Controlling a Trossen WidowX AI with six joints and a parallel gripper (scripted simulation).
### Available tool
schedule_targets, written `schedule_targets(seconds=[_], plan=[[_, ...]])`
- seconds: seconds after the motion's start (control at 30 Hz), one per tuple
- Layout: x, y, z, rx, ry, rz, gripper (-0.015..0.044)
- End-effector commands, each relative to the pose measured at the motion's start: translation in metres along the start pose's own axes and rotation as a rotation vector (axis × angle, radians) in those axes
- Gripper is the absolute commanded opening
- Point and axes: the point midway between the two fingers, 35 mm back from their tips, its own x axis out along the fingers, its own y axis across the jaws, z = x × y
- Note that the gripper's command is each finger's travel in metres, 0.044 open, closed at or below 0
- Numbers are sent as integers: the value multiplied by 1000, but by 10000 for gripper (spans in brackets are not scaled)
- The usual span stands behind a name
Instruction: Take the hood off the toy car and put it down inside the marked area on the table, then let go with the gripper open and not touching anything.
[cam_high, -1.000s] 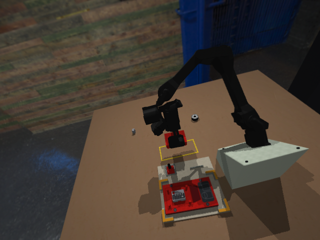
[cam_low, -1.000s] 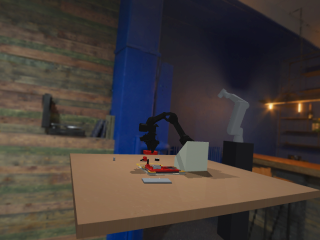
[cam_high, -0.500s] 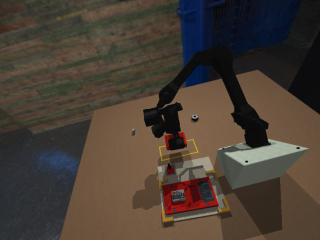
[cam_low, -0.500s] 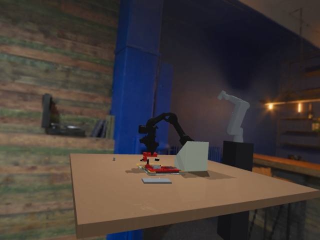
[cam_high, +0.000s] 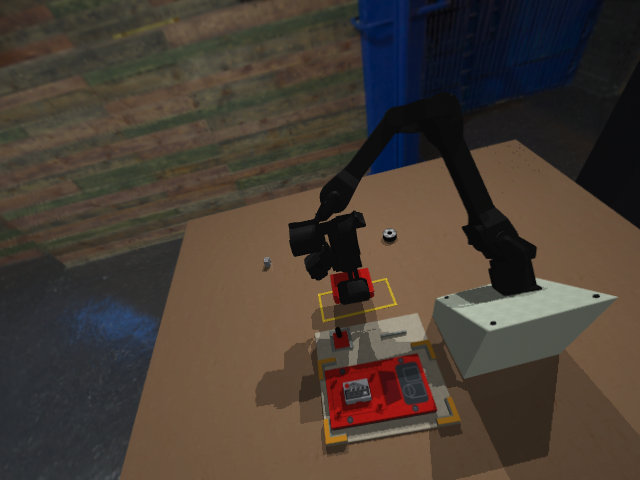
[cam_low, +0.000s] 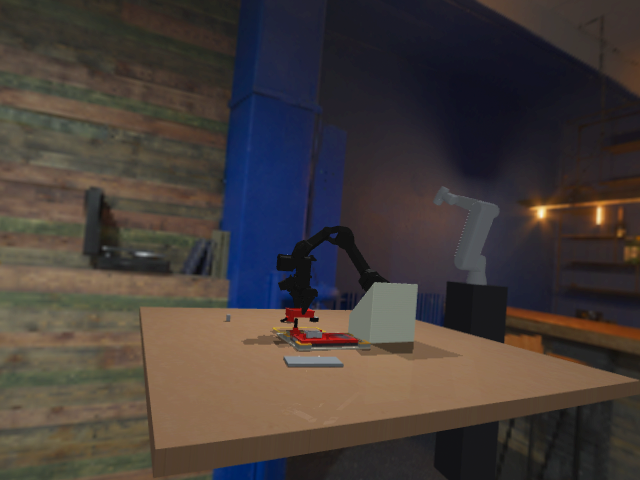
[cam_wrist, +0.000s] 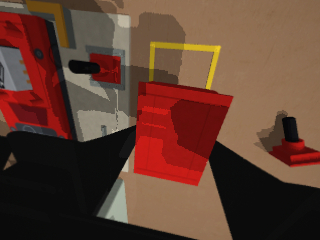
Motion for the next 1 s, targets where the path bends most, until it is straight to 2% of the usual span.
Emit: schedule_targets(seconds=[0.0,0.97], plan=[[4,0,-1,-9,3,-3,0],[32,-1,-4,-9,3,-7,0]])
